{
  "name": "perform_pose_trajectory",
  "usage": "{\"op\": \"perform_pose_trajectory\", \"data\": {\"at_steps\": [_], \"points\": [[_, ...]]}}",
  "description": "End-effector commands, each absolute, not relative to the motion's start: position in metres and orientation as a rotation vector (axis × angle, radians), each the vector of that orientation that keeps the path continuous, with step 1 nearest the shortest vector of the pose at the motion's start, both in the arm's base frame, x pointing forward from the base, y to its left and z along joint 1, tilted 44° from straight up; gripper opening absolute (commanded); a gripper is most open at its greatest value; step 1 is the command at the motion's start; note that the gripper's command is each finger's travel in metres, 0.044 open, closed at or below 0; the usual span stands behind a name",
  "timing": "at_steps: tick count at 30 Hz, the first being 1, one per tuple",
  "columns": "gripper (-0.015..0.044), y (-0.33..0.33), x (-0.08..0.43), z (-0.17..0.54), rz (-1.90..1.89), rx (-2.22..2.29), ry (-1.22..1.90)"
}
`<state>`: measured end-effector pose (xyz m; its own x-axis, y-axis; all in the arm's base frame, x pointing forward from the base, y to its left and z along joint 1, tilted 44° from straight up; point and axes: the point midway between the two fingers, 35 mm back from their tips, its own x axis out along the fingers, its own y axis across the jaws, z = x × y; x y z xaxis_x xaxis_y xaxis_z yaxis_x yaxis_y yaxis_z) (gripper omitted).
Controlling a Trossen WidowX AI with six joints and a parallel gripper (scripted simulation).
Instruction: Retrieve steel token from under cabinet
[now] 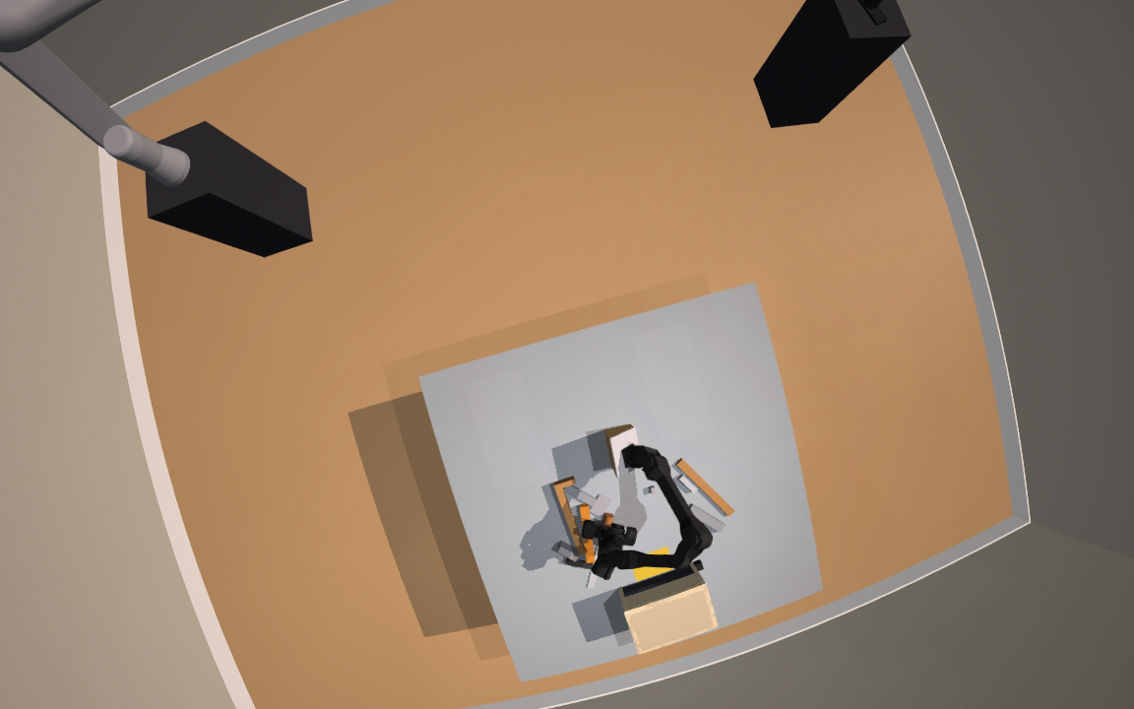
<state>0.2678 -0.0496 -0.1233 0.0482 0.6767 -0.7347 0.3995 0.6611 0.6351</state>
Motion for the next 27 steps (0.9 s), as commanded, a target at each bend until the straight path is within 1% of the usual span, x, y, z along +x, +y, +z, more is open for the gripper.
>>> {"op": "perform_pose_trajectory", "data": {"at_steps": [1, 27], "points": [[0.0, -0.05, 0.268, -0.123, 0.275, 0.904, 1.57], [0.0, -0.046, 0.255, -0.118, 0.319, 0.862, 1.559]]}}
